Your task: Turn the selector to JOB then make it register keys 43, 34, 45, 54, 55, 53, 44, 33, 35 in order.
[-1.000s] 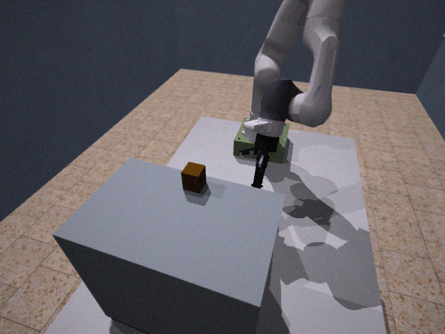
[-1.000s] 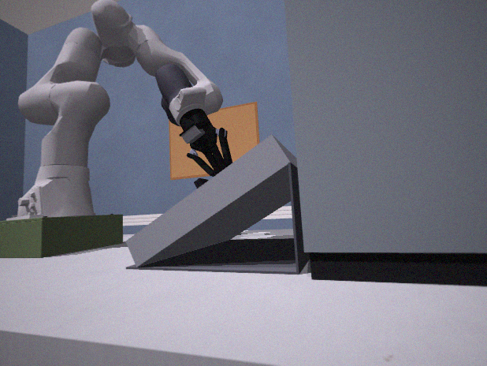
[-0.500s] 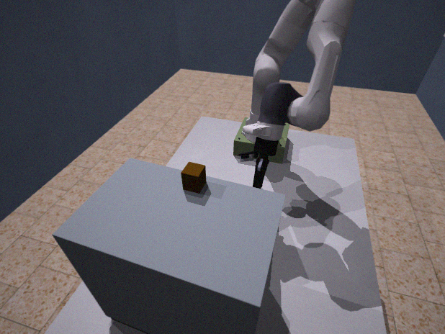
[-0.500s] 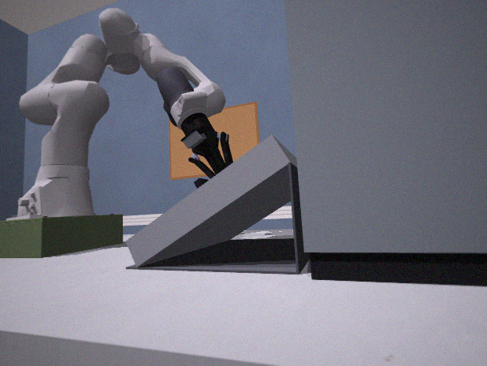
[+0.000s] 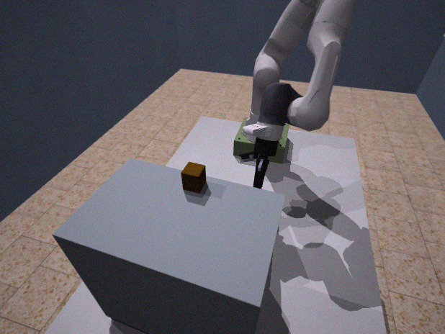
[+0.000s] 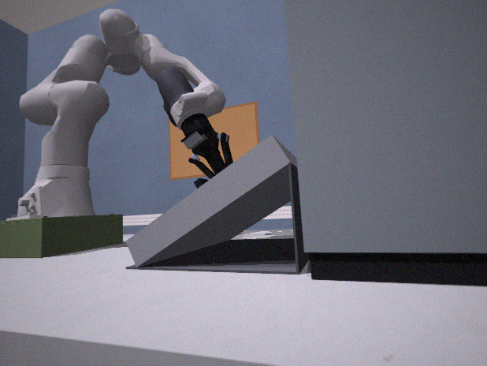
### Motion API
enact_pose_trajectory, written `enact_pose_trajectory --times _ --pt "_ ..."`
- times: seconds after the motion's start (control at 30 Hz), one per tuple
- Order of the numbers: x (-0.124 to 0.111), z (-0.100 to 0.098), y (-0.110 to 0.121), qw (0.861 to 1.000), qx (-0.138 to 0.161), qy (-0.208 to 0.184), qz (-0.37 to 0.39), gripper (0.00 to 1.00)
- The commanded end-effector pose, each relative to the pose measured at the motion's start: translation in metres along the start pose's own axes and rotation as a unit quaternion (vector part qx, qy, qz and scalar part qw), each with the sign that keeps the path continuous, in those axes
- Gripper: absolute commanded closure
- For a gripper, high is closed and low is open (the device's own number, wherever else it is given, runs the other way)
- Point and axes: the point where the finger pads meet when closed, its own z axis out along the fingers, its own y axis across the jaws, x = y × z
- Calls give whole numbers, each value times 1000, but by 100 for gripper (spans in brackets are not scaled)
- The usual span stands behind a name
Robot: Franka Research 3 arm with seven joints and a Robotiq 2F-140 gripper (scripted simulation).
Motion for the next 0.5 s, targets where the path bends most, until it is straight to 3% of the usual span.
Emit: enact_pose_trajectory --times 0.0,0.47 --pt "-2 0 0 1000 1 -2 -2 90" --pt "-2 3 0 1000 1 -2 -2 90"
